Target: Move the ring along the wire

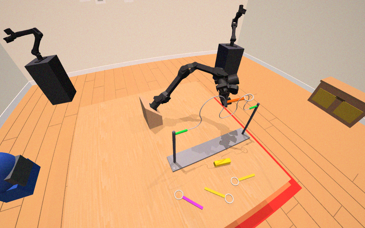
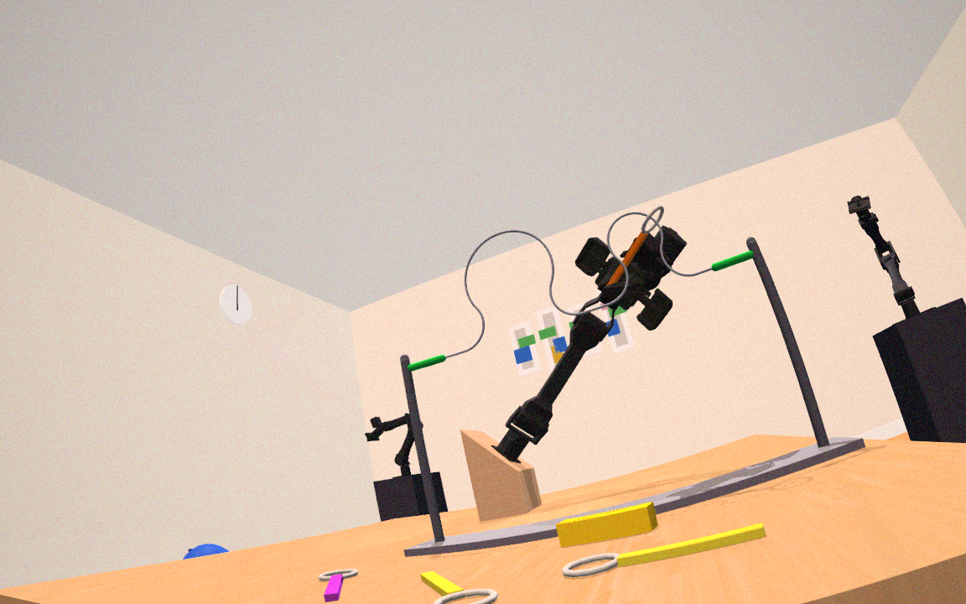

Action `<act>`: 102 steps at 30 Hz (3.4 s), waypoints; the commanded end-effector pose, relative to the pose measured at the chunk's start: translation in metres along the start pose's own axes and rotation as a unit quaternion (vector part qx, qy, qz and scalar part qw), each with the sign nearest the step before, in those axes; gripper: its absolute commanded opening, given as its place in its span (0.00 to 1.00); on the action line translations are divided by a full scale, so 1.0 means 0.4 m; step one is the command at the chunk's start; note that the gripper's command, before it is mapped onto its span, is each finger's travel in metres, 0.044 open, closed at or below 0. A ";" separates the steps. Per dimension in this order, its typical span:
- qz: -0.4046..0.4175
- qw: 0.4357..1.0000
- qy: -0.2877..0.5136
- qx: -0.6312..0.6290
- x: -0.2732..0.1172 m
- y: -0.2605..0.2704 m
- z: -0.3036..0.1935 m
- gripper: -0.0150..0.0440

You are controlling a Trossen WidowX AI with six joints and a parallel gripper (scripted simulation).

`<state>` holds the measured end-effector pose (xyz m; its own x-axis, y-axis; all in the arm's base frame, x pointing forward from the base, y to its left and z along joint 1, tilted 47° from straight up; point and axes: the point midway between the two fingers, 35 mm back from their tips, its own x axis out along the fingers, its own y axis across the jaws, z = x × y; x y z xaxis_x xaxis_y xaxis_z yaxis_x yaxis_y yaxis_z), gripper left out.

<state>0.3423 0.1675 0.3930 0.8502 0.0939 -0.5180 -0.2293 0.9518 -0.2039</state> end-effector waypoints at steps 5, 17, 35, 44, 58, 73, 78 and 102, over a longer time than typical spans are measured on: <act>0.046 0.996 -0.003 0.080 -0.003 0.028 0.005 0.00; 0.117 0.972 -0.006 0.201 -0.009 0.075 0.018 0.00; 0.220 0.900 -0.011 0.375 -0.031 0.133 0.058 0.00; 0.268 0.849 -0.015 0.456 -0.046 0.153 0.085 0.00; 0.335 0.749 -0.020 0.572 -0.073 0.171 0.132 0.00; 0.395 0.620 -0.025 0.678 -0.104 0.169 0.186 0.00; 0.412 0.572 -0.027 0.709 -0.114 0.164 0.203 0.00; 0.472 0.319 -0.032 0.821 -0.155 0.108 0.272 0.00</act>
<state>0.3301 0.2380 0.5036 0.7814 0.5465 0.3014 0.1096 -0.5957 0.7957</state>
